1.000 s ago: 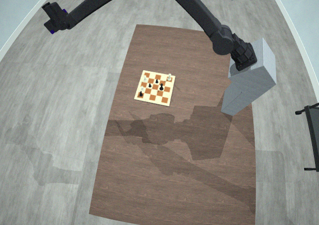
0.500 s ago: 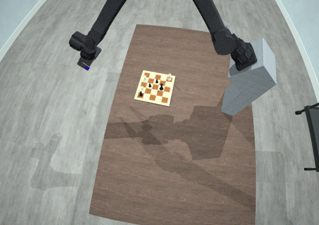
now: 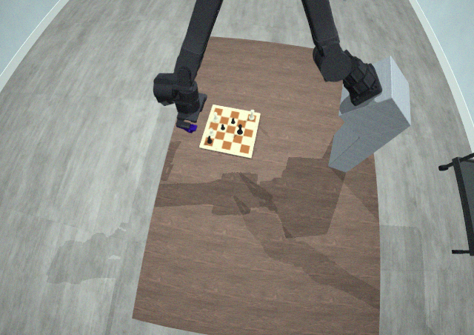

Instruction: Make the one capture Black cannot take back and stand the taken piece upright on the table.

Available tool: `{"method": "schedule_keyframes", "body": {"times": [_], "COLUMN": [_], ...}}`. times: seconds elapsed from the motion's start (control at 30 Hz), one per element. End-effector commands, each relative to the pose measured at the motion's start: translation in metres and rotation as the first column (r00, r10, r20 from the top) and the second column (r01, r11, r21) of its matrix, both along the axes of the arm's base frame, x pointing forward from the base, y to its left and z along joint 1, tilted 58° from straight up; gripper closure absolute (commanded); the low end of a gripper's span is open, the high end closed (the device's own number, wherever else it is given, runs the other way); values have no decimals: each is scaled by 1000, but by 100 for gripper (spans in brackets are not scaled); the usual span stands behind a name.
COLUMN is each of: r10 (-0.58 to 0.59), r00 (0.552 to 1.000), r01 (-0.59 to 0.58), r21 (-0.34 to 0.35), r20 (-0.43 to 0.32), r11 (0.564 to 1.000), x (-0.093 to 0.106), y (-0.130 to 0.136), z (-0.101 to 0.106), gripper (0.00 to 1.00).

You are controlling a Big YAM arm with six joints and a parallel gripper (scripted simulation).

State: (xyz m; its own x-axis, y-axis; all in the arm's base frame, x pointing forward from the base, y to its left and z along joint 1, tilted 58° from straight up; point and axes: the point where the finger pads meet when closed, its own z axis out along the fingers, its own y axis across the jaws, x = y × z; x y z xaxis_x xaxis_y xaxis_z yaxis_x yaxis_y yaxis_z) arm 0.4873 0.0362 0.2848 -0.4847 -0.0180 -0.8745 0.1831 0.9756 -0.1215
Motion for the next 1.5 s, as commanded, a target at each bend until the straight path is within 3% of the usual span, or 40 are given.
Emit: {"method": "schedule_keyframes", "body": {"times": [0.0,0.1,0.23,0.37,0.87,0.97,1.07,1.13,1.23,1.47], "r10": [8,22,29,20,4,-52,-137,-137,-250,-402], "r00": [1000,1000,998,999,999,998,991,991,968,916], "r01": [-9,-21,-27,-19,-2,54,132,132,220,307], "r21": [29,27,25,30,50,124,264,264,442,674], "r20": [28,-20,-50,-29,-33,-22,2,2,9,-17], "r11": [1000,999,999,999,999,991,956,956,869,672], "x": [-13,-27,-36,-30,-27,-20,-14,-14,-8,8], "y": [7,10,11,8,7,2,0,0,-1,-8], "z": [15,-8,-22,-13,-21,-24,-25,-25,-30,-44], "gripper": [0,0,0,0,0,0,0,0,0,0]}}
